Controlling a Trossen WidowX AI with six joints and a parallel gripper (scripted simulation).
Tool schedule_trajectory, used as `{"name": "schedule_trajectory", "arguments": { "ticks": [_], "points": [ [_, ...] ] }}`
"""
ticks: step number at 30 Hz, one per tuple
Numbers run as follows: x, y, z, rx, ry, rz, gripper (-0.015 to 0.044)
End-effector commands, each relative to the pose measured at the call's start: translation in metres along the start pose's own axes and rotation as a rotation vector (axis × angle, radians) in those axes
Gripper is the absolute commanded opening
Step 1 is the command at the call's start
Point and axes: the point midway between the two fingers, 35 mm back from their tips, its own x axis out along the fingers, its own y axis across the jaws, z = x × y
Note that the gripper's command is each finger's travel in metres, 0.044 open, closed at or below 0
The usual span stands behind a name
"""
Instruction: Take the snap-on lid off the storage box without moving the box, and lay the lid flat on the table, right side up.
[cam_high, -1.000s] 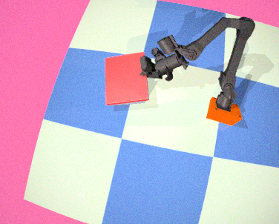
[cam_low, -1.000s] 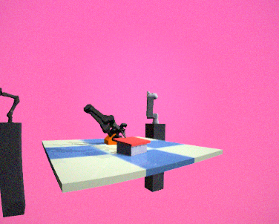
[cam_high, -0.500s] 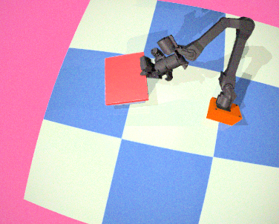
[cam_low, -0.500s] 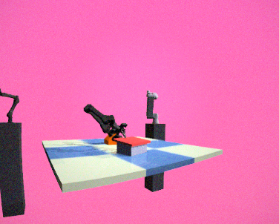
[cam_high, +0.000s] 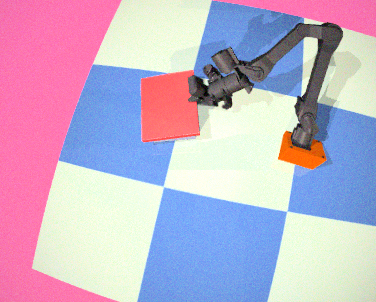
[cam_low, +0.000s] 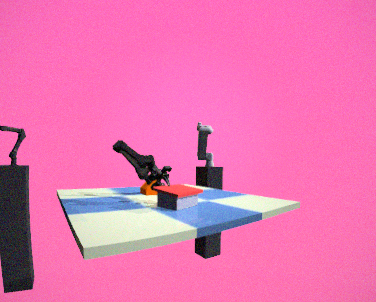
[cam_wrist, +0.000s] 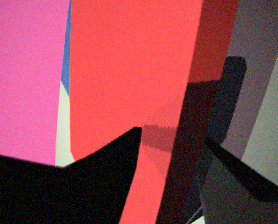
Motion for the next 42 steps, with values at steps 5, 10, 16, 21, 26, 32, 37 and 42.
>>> {"name": "schedule_trajectory", "arguments": {
  "ticks": [5, 10, 16, 21, 26, 32, 37, 42],
  "points": [
    [0.0008, 0.0002, -0.0001, 0.001, -0.001, -0.001, 0.0],
    [0.001, 0.0005, -0.0001, 0.001, -0.001, -0.001, 0.0],
    [0.0014, 0.0008, -0.0001, 0.001, -0.001, -0.001, 0.0],
    [0.0018, 0.0011, -0.0001, 0.001, -0.001, -0.001, 0.0],
    [0.002, 0.0013, -0.0001, 0.001, -0.001, -0.001, 0.0],
    [0.0024, 0.0016, -0.0001, 0.001, -0.001, -0.001, 0.0],
    [0.0027, 0.0019, 0.0, 0.001, -0.001, -0.001, 0.0],
    [-0.0014, 0.0067, 0.0002, 0.001, 0.001, -0.001, 0.0]
  ]
}}
